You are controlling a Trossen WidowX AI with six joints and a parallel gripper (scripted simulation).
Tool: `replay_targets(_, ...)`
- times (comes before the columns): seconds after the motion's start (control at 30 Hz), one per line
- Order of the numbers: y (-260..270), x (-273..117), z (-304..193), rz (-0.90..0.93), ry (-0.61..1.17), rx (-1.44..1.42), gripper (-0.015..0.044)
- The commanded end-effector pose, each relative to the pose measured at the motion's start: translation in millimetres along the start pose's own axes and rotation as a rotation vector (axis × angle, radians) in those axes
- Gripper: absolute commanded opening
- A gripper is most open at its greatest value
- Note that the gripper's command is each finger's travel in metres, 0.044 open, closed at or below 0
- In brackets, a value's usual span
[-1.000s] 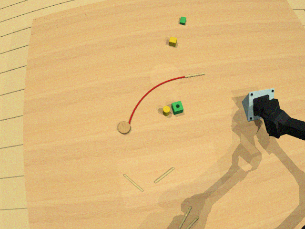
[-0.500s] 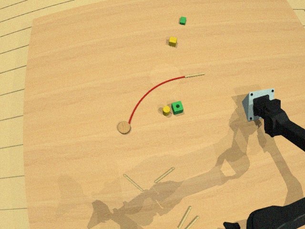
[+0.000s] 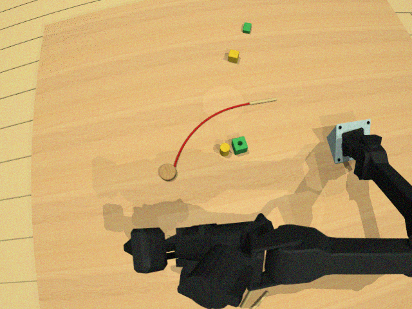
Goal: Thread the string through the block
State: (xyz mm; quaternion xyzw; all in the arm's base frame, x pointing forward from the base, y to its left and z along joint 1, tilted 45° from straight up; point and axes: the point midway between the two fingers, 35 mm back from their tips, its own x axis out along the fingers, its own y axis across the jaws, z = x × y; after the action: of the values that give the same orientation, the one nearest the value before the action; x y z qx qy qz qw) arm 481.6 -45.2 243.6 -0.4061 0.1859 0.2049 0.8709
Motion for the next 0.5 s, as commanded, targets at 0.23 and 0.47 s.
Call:
replay_targets(0.23,105.6,1.7,-147.5,0.514,0.159,-0.05,0.044)
replay_targets(0.47,182.2,-38.9,-203.6,0.85,0.04,0.037,0.044)
